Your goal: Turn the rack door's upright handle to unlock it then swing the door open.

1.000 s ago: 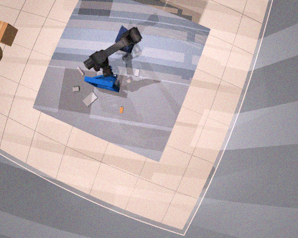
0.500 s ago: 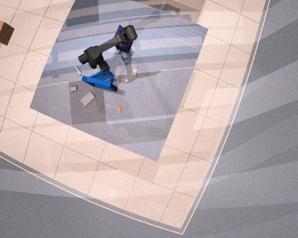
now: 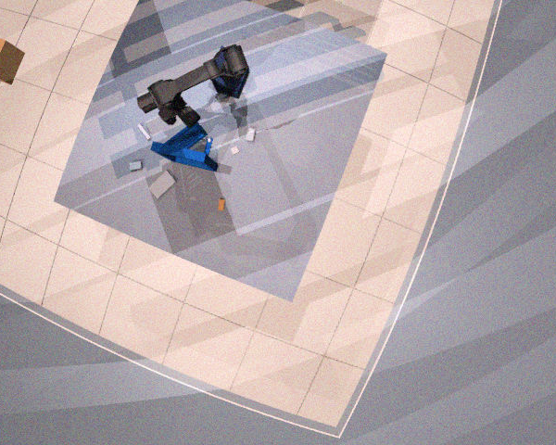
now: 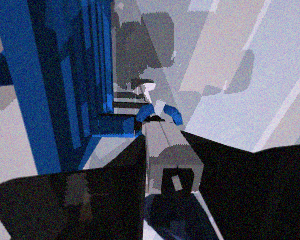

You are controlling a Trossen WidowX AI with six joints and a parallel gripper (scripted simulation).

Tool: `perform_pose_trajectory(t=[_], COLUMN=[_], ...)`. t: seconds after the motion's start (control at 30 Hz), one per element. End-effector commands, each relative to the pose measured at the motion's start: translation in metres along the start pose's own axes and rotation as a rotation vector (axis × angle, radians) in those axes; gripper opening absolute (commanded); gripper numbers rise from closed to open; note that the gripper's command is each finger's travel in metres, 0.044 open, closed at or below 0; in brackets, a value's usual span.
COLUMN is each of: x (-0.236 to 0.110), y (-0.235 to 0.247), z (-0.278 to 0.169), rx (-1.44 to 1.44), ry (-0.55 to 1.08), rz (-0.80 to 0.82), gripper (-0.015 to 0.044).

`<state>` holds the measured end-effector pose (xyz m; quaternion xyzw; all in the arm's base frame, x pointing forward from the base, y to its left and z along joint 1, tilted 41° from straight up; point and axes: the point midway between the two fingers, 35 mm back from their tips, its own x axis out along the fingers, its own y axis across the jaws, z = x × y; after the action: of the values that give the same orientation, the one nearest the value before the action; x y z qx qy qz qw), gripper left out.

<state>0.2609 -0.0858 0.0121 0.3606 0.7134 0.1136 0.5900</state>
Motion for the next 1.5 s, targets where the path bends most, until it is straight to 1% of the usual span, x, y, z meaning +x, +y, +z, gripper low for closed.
perform_pose_trajectory(t=[0.0,0.57,0.97,1.33,1.47], x=[0.000,0.000,-0.001,-0.001,-0.001], y=[-0.007,-0.045,-0.071,-0.088,-0.089], z=[0.003,0.018,0.038,0.056,0.057], rx=[-0.074,-0.346,-0.558,-0.722,-0.732], ry=[-0.001,-0.002,-0.003,-0.003,-0.003], rz=[0.001,-0.001,-0.003,-0.005,-0.005], gripper=[0.0024,0.0024,0.0024,0.0024,0.0024])
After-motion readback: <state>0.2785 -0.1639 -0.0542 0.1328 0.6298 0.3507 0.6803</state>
